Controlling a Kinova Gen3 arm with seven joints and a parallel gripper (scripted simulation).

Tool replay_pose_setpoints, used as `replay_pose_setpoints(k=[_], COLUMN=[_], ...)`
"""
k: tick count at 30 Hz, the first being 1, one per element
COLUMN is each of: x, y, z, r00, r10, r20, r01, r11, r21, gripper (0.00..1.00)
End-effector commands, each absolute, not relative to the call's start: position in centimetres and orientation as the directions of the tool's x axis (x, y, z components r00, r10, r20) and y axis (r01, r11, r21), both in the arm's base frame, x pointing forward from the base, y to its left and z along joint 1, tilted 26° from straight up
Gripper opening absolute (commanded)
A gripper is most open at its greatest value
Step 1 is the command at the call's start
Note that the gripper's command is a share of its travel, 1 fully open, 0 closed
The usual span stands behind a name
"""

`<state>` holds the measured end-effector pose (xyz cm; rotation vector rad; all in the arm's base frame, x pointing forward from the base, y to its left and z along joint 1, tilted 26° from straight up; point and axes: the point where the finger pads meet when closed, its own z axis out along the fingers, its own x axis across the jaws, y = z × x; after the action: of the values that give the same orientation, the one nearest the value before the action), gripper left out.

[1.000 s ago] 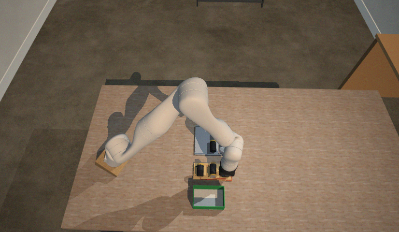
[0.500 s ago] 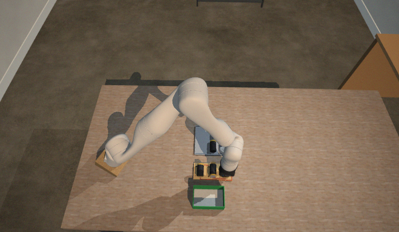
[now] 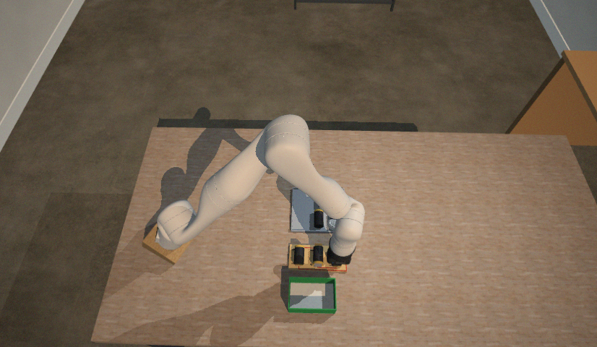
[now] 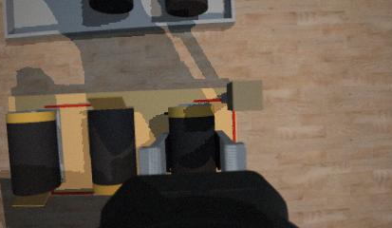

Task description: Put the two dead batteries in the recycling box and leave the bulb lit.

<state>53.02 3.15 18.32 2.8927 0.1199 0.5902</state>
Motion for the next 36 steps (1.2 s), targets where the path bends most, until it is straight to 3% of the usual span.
replay_pose_setpoints(k=[1, 26, 36], x=[52.8, 50.9, 48.9], y=[3.8, 4.5, 5.3], z=[19.7, 23.8, 28.3], r00=[0.913, 0.913, 0.913], r10=[0.121, 0.121, 0.121], r20=[0.390, 0.390, 0.390], r01=[0.048, 0.048, 0.048], r11=[-0.980, -0.980, -0.980], r21=[0.192, 0.192, 0.192], gripper=[0.57, 0.57, 0.57])
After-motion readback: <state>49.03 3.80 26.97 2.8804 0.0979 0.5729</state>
